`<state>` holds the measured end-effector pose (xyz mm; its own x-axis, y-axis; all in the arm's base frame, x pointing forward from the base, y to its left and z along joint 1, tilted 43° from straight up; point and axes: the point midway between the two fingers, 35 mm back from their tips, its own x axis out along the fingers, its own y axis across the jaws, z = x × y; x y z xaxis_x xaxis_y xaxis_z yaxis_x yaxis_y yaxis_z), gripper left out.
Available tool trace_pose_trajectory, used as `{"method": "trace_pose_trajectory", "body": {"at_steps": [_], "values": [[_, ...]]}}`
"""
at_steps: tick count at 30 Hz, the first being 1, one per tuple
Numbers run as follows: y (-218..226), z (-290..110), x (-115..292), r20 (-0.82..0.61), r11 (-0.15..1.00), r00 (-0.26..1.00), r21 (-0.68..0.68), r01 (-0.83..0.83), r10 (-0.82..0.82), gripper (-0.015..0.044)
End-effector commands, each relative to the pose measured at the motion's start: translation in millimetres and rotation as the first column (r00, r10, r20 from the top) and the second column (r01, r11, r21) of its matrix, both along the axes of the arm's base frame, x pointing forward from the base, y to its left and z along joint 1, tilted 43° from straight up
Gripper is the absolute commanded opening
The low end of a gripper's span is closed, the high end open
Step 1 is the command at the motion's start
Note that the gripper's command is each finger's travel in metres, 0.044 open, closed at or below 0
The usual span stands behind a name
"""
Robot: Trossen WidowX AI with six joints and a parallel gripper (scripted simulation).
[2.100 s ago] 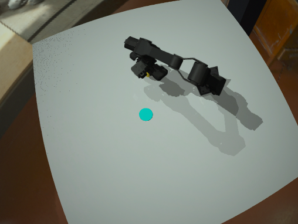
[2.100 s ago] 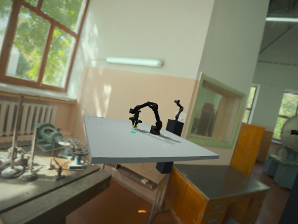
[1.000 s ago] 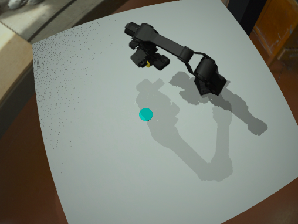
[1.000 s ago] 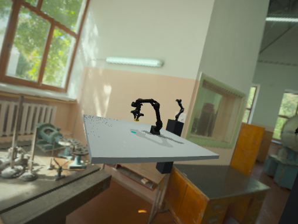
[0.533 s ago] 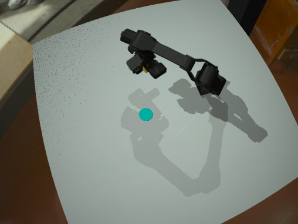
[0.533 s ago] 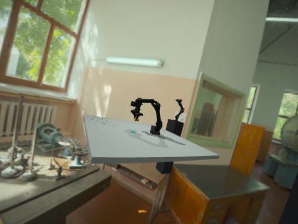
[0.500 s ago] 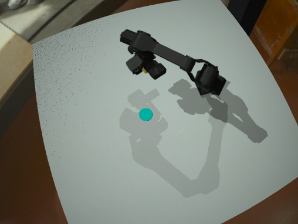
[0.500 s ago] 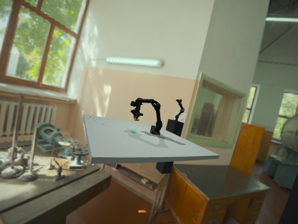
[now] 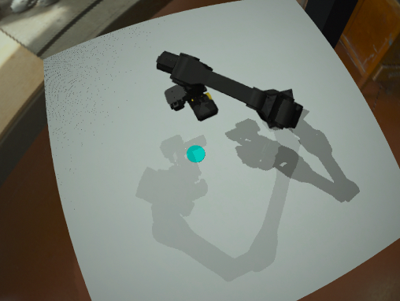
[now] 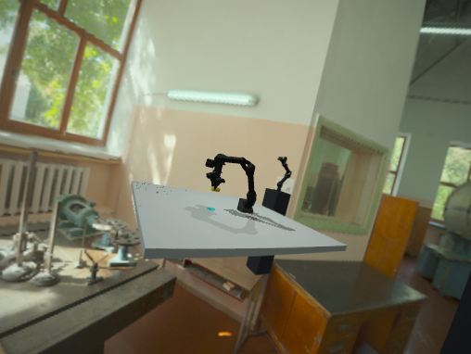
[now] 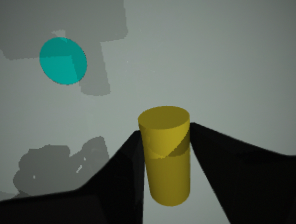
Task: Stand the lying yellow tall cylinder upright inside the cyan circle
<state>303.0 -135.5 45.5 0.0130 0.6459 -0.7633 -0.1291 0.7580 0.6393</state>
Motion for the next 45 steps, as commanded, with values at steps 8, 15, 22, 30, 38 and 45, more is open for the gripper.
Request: {"method": "trace_pose_trajectory", "body": {"at_steps": [8,15,22,30,38,45], "values": [[18.7,25.8,13.3,-0.082,0.993,0.990,-0.001,0.118,-0.118,0.0105],[32.0,40.1,19.3,-0.139,0.983,0.973,-0.001,0.186,-0.184,0.0105],[45.5,54.1,24.1,-0.197,0.967,0.948,-0.003,0.254,-0.250,0.0105],[61.1,70.1,28.4,-0.267,0.944,0.909,-0.008,0.331,-0.321,0.0105],[72.0,81.1,30.5,-0.316,0.924,0.875,-0.014,0.383,-0.367,0.0105],[72.7,78.0,30.3,-0.299,0.923,0.877,-0.035,0.384,-0.376,0.0105]]}}
